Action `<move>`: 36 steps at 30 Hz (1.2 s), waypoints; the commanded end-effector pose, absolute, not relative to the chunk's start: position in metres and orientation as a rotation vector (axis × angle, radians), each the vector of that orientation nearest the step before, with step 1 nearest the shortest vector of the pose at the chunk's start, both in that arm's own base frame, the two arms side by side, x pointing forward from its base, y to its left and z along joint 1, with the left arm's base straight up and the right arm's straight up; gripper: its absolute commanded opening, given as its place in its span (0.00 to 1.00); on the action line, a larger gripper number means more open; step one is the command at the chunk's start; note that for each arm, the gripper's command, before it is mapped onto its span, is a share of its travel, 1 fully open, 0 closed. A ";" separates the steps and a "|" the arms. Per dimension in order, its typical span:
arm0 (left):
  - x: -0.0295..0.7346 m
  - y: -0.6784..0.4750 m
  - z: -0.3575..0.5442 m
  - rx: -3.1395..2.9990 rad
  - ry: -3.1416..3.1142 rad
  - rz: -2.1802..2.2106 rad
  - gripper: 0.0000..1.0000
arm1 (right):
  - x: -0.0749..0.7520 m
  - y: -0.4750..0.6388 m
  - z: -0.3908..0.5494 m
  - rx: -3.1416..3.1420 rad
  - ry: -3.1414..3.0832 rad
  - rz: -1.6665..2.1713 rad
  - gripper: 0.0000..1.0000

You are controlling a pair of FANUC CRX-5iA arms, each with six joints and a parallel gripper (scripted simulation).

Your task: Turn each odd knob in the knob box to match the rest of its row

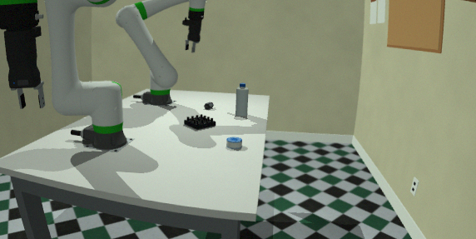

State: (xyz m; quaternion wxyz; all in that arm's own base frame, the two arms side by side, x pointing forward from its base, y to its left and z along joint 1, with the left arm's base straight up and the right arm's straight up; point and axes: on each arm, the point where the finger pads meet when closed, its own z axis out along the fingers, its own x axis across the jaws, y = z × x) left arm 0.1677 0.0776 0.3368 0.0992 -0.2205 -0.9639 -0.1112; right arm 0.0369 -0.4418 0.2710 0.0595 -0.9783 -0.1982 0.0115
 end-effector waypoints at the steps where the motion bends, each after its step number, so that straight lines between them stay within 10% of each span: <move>1: 0.168 0.078 0.337 -0.652 -2.852 -0.330 1.00 | 0.032 -0.448 0.274 -3.004 -0.500 0.033 1.00; 36: 0.168 0.078 0.337 -0.652 -2.852 -0.330 1.00 | 0.005 -0.474 0.289 -3.139 -0.025 0.001 1.00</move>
